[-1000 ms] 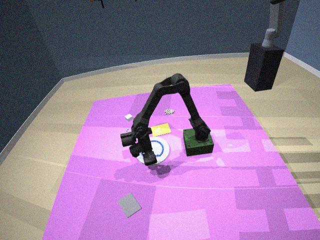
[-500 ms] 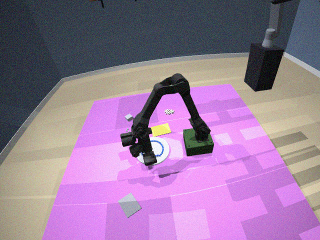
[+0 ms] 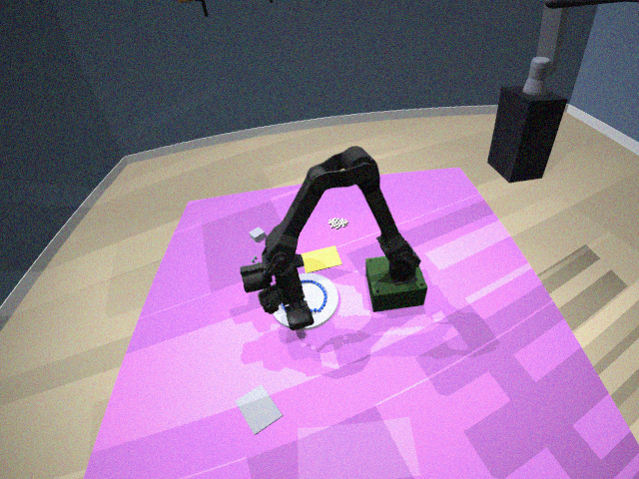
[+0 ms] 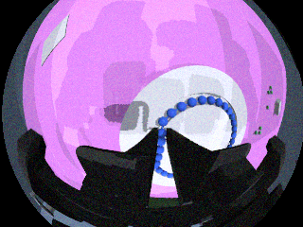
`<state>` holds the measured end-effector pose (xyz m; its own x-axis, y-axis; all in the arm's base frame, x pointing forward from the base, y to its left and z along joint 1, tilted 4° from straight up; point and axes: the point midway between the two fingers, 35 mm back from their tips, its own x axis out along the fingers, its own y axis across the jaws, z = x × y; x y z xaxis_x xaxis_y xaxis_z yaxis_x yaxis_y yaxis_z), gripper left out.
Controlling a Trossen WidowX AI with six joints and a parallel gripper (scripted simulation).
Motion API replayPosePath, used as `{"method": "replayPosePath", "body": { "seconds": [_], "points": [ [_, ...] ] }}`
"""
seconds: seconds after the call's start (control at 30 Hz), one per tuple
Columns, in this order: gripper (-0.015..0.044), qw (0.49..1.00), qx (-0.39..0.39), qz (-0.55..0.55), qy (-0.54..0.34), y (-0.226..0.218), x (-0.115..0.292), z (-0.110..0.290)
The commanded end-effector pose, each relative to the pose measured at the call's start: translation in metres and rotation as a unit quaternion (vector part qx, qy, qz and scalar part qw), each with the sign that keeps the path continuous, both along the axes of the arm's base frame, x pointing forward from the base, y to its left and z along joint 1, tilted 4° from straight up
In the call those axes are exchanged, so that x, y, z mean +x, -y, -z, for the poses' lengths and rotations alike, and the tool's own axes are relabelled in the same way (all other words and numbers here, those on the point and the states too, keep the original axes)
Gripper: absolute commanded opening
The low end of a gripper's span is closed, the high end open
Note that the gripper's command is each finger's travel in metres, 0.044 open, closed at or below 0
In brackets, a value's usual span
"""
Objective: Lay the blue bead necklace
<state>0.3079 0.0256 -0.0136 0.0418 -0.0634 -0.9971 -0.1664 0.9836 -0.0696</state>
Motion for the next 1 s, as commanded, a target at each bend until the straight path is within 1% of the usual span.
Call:
{"method": "replayPosePath", "body": {
  "seconds": [0.0,0.23,0.67,0.97],
  "points": [
    [0.0000,1.000,-0.002,-0.002,0.001,0.0002,0.0001,-0.0044],
    [0.0000,1.000,-0.002,-0.002,0.001,-0.0066,-0.0003,-0.0040],
    [0.0000,1.000,-0.002,-0.002,0.001,-0.0060,0.0001,0.0042],
    [0.0236,1.000,0.001,-0.005,0.004,-0.0066,0.0013,0.0005]
  ]
}}
